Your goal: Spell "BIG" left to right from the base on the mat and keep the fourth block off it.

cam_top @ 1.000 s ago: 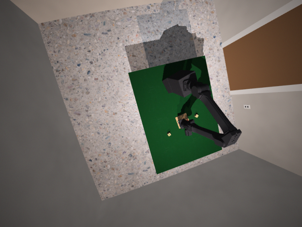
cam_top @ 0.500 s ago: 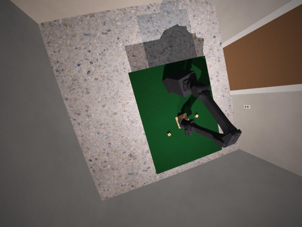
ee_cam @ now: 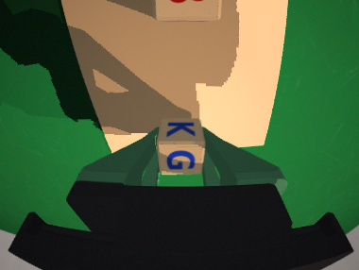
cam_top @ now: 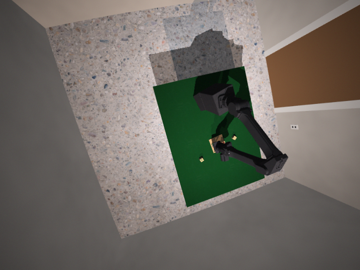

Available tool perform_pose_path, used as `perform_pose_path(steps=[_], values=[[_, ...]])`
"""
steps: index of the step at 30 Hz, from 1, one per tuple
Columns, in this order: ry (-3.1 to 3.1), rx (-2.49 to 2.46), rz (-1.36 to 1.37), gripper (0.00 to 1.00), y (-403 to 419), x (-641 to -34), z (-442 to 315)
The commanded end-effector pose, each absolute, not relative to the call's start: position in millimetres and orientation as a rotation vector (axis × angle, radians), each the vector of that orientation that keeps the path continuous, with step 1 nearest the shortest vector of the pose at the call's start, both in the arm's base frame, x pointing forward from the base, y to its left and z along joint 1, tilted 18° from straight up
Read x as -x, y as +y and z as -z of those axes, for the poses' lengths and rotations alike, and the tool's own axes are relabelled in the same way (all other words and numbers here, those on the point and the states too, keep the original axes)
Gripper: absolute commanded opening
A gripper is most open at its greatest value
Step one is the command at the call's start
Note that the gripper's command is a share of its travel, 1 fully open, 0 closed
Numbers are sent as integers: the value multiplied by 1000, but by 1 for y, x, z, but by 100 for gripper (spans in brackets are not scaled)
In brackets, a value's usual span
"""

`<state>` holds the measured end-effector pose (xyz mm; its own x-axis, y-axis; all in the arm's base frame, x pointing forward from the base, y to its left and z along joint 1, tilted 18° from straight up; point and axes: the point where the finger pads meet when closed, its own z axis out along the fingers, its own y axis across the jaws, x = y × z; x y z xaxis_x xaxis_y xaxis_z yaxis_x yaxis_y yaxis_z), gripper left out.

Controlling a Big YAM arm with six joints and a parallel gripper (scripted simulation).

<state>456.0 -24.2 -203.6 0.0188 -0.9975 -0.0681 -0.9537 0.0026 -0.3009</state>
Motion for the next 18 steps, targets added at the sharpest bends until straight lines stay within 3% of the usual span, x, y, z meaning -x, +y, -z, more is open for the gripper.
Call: perform_pose_path(steps=[1,18], values=[[2026,2040,227,27,-21,-449,210],[2017,2037,239,27,-20,-457,211]])
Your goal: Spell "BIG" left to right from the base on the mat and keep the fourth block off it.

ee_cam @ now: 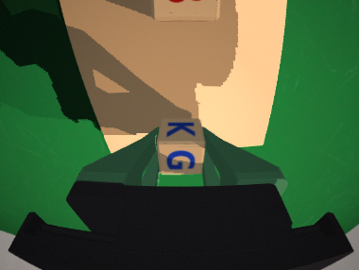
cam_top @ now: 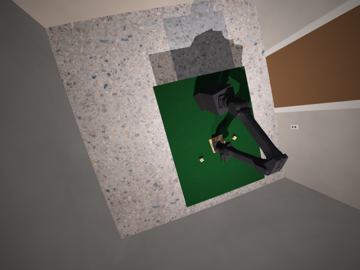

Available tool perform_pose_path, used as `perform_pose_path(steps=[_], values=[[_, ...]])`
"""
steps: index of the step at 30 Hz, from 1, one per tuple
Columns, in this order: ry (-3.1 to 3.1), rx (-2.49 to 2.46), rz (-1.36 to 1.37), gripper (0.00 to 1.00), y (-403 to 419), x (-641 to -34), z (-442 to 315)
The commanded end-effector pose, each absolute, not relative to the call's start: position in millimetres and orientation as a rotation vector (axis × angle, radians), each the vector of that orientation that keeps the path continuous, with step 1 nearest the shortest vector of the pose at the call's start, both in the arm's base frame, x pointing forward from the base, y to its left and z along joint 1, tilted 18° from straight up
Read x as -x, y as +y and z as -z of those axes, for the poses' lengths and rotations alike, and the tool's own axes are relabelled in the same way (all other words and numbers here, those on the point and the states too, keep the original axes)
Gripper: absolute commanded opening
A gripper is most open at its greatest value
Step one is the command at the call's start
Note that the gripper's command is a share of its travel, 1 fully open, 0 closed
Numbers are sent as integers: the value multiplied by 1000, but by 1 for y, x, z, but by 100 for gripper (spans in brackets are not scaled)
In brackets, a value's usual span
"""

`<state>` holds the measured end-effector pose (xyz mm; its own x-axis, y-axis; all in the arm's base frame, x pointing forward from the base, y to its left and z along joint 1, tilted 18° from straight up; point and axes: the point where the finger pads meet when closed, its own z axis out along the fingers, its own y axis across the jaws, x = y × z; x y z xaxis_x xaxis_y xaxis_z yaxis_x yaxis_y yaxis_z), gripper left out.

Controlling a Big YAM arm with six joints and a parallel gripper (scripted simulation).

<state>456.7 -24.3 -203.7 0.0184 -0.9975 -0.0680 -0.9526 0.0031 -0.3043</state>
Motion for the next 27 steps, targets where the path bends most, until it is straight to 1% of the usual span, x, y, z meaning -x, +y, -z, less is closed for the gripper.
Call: perform_pose_path(steps=[1,20,21,25,26,27], values=[[2017,2037,239,27,-20,-457,211],[2017,2038,238,27,-20,-457,212],[2017,2038,238,30,-20,-457,212],[2017,2038,238,30,-20,-457,212],[2017,2038,238,34,-20,-457,212],[2016,2038,238,34,-20,-457,212]])
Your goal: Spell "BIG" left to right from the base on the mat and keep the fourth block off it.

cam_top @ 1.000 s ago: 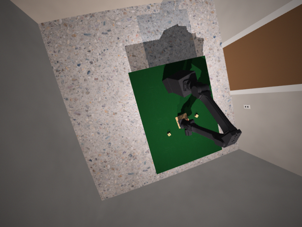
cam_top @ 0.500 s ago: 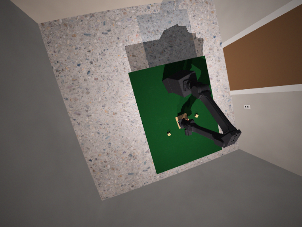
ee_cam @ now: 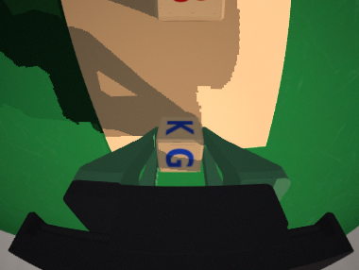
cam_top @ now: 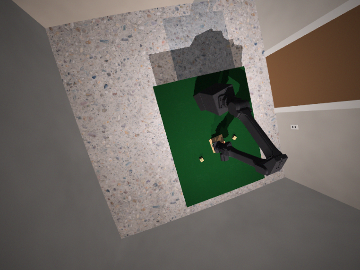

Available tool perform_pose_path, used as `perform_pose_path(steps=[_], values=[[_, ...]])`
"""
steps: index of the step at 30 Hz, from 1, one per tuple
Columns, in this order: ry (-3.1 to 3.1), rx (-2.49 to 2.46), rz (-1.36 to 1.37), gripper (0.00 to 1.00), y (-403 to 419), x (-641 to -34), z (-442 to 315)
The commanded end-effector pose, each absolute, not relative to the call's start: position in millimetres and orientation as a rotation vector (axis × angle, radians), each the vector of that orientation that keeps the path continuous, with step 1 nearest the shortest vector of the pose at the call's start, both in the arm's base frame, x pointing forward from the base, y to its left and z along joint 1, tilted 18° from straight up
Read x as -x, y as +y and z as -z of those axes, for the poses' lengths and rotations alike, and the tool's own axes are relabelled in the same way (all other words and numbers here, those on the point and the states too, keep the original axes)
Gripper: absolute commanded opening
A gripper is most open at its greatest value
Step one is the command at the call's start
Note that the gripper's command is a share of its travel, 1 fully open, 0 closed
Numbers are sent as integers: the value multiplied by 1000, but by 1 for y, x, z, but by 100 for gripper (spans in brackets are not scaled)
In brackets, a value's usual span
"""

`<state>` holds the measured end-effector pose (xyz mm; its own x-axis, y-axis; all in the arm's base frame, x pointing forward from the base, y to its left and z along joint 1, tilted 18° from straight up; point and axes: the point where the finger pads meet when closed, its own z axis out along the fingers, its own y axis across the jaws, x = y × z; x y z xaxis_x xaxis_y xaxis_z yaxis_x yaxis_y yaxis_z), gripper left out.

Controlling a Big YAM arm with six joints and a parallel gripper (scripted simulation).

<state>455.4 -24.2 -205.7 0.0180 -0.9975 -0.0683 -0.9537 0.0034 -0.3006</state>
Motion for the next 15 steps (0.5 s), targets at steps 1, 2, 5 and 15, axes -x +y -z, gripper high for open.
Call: perform_pose_path(steps=[1,2,5,15], values=[[2016,2038,238,34,-20,-457,212],[2016,2038,238,38,-20,-457,212],[2016,2039,238,42,-20,-457,212],[2016,2039,238,46,-20,-457,212]])
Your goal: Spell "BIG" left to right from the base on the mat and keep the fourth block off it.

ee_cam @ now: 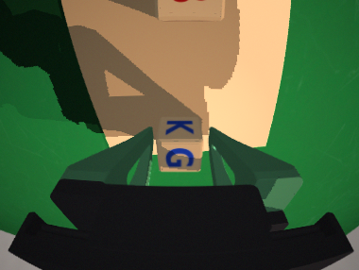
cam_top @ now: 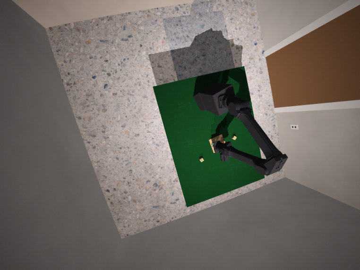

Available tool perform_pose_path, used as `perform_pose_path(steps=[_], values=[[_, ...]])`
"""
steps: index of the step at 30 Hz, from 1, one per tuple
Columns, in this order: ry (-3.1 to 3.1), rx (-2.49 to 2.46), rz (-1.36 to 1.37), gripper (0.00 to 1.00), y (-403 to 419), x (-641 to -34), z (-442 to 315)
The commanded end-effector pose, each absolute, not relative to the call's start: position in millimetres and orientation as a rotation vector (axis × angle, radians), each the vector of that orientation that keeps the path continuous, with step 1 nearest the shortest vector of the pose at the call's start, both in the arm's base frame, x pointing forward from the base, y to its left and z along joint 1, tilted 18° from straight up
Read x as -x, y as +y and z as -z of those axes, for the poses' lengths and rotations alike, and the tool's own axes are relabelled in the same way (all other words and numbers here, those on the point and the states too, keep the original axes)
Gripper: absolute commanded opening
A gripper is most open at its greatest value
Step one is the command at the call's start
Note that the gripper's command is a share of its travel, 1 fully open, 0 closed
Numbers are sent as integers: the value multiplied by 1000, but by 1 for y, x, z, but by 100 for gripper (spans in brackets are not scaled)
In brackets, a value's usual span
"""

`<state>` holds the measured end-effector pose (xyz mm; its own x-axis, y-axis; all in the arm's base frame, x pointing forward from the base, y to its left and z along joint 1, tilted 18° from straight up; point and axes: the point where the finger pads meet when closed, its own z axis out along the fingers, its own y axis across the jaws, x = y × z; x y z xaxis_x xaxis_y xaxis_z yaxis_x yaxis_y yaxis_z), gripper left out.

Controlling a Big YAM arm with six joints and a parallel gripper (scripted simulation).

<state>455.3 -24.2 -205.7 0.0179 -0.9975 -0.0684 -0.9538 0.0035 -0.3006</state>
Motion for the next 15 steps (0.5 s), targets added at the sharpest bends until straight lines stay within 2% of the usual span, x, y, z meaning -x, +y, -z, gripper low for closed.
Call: perform_pose_path(steps=[1,3,4,15], values=[[2016,2039,238,46,-20,-457,212],[2016,2039,238,46,-20,-457,212],[2016,2039,238,97,-20,-457,212],[2016,2039,238,97,-20,-457,212]])
